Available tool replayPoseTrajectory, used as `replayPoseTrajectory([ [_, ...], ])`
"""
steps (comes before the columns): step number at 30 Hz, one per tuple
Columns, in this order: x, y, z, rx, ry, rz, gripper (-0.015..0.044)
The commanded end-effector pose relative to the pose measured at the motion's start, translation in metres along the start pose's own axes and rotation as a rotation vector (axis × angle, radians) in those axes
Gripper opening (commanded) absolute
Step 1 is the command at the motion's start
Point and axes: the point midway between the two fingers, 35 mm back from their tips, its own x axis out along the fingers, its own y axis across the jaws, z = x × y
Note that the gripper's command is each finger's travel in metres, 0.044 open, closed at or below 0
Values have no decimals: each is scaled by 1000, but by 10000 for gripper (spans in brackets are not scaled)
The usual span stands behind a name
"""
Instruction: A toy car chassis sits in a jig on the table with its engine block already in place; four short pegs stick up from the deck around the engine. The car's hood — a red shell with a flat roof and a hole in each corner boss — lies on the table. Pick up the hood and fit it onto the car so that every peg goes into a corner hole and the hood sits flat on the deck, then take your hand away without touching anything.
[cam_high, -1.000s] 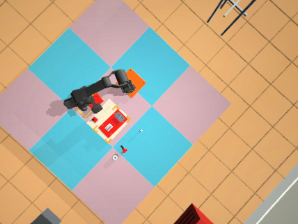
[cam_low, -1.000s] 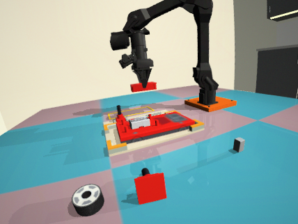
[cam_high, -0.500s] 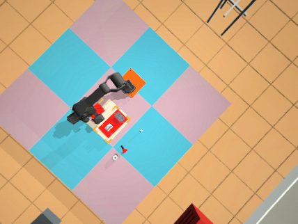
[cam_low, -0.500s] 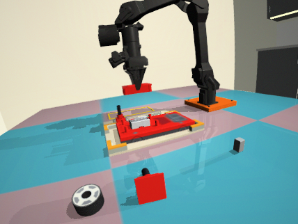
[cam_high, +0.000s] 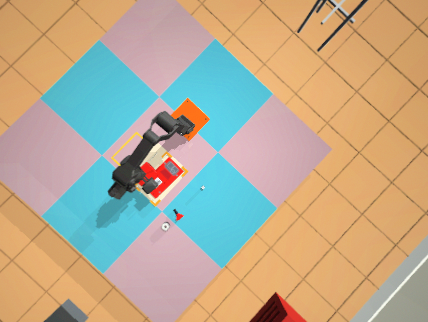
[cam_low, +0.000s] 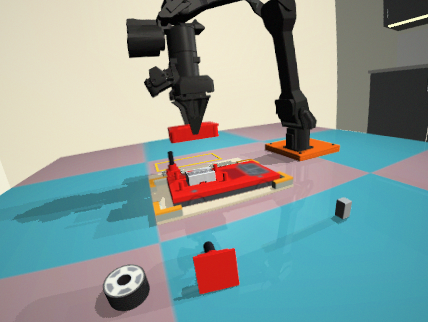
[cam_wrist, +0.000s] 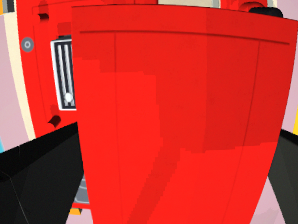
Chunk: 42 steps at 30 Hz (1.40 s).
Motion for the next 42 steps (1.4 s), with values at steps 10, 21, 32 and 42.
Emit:
replayPoseTrajectory([
  [10, -1, 65, 5, -33, -7, 5, 0],
  [21, 20, 65, 5, -33, -7, 5, 0],
  [32, 49, 64, 6, -33, -7, 5, 0],
  [42, 49, 63, 6, -33, -7, 5, 0],
])
